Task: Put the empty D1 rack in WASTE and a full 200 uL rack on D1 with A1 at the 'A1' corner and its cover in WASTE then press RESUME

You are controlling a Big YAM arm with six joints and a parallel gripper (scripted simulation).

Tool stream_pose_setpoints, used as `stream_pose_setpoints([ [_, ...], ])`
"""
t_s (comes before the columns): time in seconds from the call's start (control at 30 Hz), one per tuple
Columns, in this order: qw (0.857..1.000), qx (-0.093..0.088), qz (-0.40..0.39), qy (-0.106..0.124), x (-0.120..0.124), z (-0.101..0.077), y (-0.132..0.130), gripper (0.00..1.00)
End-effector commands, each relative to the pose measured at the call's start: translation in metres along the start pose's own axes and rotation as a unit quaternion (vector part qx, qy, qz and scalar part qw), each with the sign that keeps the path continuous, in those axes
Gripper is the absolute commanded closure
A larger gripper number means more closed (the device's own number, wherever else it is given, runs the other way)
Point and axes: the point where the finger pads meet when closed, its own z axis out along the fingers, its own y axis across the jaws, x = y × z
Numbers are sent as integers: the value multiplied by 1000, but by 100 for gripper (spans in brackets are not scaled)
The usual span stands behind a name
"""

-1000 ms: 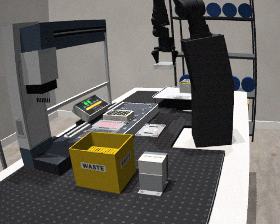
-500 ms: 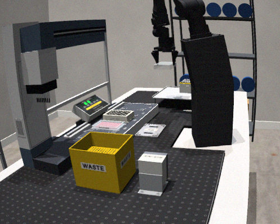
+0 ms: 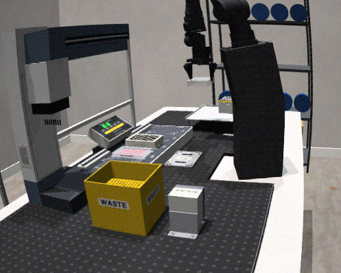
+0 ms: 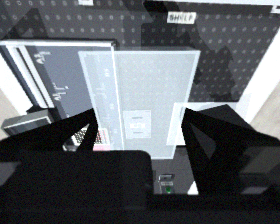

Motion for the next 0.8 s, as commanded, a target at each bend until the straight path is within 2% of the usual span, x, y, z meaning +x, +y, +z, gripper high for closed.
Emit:
stream_pose_setpoints([
  [0.0, 1000, -10, -2, -15, 12, -6, 13, 100],
  [0.37, 1000, -11, -2, -14, 58, -5, 12, 100],
  [0.43, 1000, -11, -2, -13, 59, -5, 12, 100],
  [0.47, 1000, -6, -1, -9, 61, -1, 9, 100],
  [0.5, 1000, -11, -12, -14, 64, -5, 12, 100],
  [0.7, 996, -10, -83, -13, 94, -4, 12, 100],
  [0.77, 996, -10, -83, -13, 94, -4, 12, 100],
])
